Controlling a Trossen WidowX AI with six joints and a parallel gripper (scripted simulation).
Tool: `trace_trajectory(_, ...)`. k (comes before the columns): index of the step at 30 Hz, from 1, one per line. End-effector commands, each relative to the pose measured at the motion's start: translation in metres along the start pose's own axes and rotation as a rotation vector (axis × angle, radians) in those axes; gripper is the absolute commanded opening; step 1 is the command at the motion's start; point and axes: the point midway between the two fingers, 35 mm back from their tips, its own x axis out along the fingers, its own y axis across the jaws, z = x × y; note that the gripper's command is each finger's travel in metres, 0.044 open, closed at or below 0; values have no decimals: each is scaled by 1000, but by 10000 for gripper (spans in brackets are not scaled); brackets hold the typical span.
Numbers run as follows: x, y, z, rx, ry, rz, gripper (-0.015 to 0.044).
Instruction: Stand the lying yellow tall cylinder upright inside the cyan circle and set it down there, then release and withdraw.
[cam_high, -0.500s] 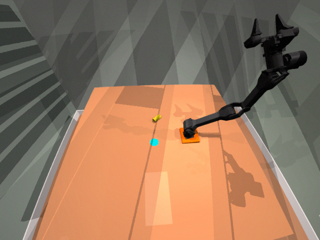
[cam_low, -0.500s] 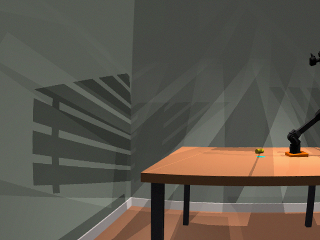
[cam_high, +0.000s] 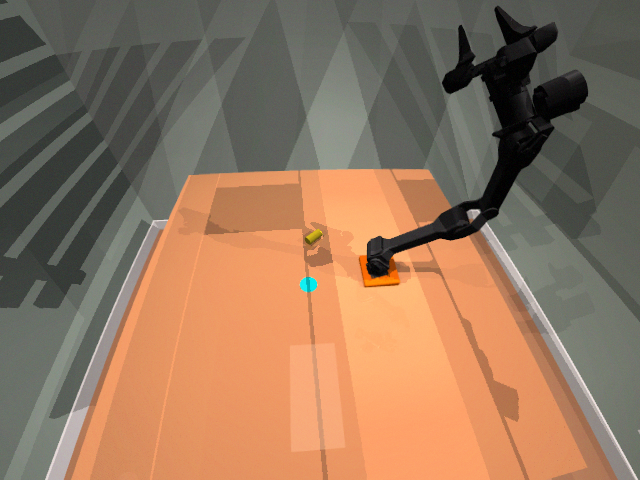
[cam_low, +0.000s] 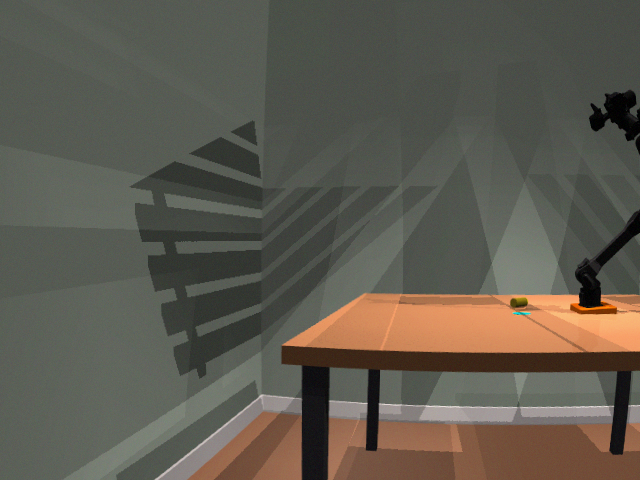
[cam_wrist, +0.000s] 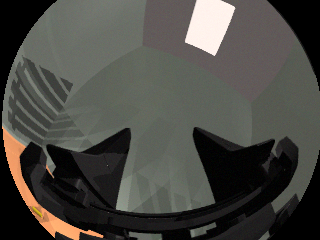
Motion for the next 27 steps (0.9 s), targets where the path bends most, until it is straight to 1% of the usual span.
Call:
trace_trajectory(1, 23, 57, 17, -106, -7, 122, 309)
trace_trajectory(7, 47, 140, 25, -254, -7, 309, 309)
trace_trajectory(14, 61, 238, 15, -402, 10, 542, 309)
trace_trajectory(20, 61, 316, -8, -505, 40, 754, 309)
trace_trajectory(27, 47, 398, -49, -594, 95, 1012, 309)
